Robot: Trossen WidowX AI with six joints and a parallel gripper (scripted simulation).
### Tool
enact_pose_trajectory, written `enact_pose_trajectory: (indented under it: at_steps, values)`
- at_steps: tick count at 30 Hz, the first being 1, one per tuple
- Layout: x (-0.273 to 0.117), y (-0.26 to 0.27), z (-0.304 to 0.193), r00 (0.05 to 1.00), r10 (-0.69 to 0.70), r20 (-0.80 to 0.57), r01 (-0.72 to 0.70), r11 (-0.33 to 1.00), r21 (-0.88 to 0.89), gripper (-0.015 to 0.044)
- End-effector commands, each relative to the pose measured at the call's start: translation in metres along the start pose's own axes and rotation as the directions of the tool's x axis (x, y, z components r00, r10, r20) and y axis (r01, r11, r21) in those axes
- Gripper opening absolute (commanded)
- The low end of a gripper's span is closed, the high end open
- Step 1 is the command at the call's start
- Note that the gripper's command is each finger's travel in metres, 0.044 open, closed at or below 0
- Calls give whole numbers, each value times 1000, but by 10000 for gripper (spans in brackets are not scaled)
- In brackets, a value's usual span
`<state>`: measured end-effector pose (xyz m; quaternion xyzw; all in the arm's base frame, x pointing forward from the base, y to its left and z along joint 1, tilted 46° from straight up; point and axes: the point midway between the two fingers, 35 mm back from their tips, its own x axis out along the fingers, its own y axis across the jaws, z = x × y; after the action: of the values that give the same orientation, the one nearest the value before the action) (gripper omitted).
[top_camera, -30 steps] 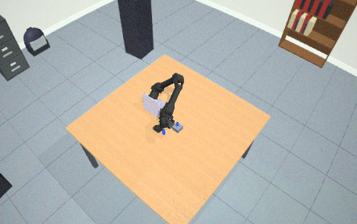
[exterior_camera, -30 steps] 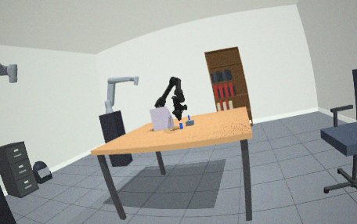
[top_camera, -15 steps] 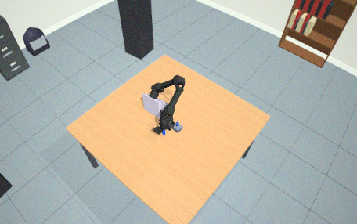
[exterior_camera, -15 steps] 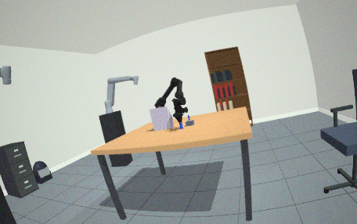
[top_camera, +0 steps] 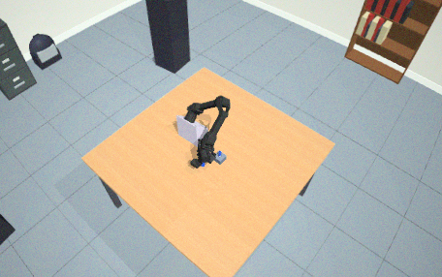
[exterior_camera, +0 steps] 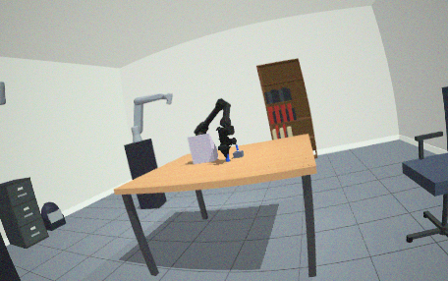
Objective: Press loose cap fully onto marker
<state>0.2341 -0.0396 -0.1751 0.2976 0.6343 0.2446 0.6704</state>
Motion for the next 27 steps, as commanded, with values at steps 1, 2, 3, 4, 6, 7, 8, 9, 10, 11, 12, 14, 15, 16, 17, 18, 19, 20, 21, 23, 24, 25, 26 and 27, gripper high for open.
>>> enact_pose_trajectory:
  at_steps: [1, 2, 3, 4, 6, 7, 8, 9, 10, 11, 12, 14, 15, 16, 17, 18, 19, 20, 21, 23, 24, 25, 26, 27]
  values:
    - [7, 1, -1, 1000, 4, 0, -4, 1000, 3, 238]
    - [8, 1, -1, 1000, 4, 0, -4, 1000, 3, 238]
    - [10, 1, -1, 1000, 5, 0, -5, 1000, 3, 238]
    - [11, 1, -2, 1000, 5, -1, -5, 1000, 3, 238]
    - [13, 1, -2, 1000, 5, -1, -5, 1000, 3, 238]
    - [14, 1, -2, 1000, 5, -1, -5, 1000, 3, 238]
    - [14, 1, -2, 1000, 5, -1, -5, 1000, 3, 212]
    - [14, 1, -2, 1000, 5, -1, -5, 1000, 3, 186]
    - [14, 1, -2, 1000, 5, -1, -5, 1000, 3, 160]
    - [14, 1, -2, 1000, 5, -1, -5, 1000, 3, 133]
    - [14, 1, -2, 1000, 5, -1, -5, 1000, 3, 127]
    - [14, 1, -2, 1000, 5, -1, -5, 1000, 3, 113]
    - [14, 1, -2, 1000, 5, -1, -5, 1000, 3, 107]
    - [14, 1, -2, 1000, 5, -1, -5, 1000, 3, 100]
    - [14, 1, -2, 1000, 5, -1, -5, 1000, 3, 93]
    - [14, 1, -2, 1000, 5, -1, -5, 1000, 3, 87]
    - [14, 1, -2, 1000, 5, -1, -5, 1000, 3, 80]
    - [14, 1, -2, 1000, 5, -1, -5, 1000, 3, 73]
    - [13, 1, -2, 1000, 5, -1, -5, 1000, 3, 47]
    - [9, 1, -1, 1000, 4, 0, -4, 1000, 3, 0]
    - [6, 1, -1, 1000, 3, 0, -3, 1000, 3, 0]
    - [3, 0, -1, 1000, 3, 0, -3, 1000, 3, 0]
    - [0, 0, -1, 1000, 2, 0, -2, 1000, 3, 0]
    - [-4, 0, 0, 1000, 2, 0, -2, 1000, 3, 0]
